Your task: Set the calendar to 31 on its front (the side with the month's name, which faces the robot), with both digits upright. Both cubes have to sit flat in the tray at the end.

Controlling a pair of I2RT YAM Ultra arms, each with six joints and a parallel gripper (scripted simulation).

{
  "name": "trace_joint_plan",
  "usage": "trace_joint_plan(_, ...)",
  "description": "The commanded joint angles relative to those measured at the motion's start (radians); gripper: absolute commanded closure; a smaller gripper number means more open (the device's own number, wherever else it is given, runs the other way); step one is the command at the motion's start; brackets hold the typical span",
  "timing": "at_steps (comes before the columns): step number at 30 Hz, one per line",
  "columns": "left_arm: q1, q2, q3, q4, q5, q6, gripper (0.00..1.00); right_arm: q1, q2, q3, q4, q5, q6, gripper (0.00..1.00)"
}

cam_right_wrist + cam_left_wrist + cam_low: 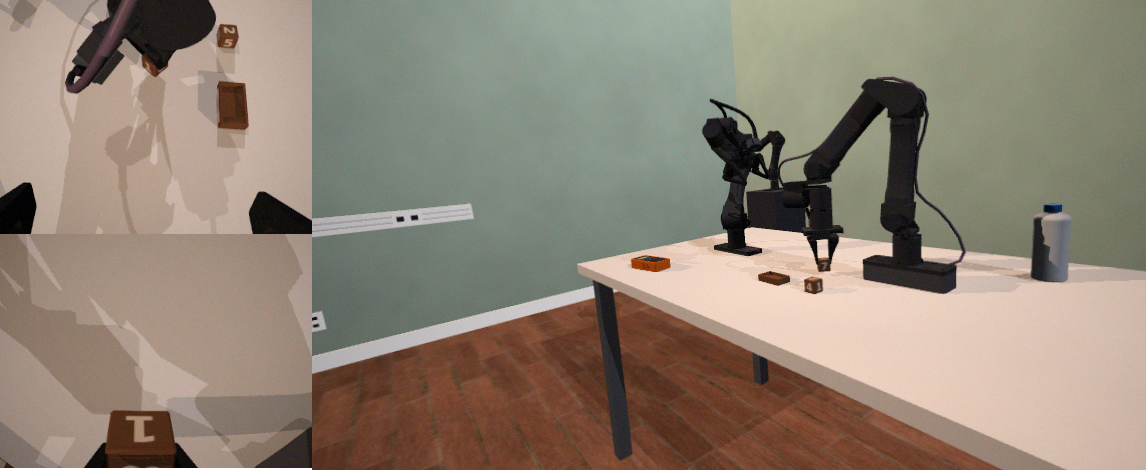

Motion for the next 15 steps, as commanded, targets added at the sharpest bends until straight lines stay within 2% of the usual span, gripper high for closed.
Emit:
trace_joint_plan(1, -0.007, -0.017, 0.009, -0.012, -0.006, 0.203, 0.74, -0.013, 0.014, 0.036, -0.005, -0.026, -0.012, 0.0)
trace_joint_plan(5, -0.003, -0.016, 0.018, -0.014, -0.002, 0.292, 0.74, -0.013, 0.014, 0.036, -0.005, -0.026, -0.012, 0.0)
trace_joint_plan(15, 0.009, -0.022, 0.024, -0.018, 0.014, 0.298, 0.74, -0.013, 0.014, 0.036, -0.005, -0.026, -0.01, 0.0)
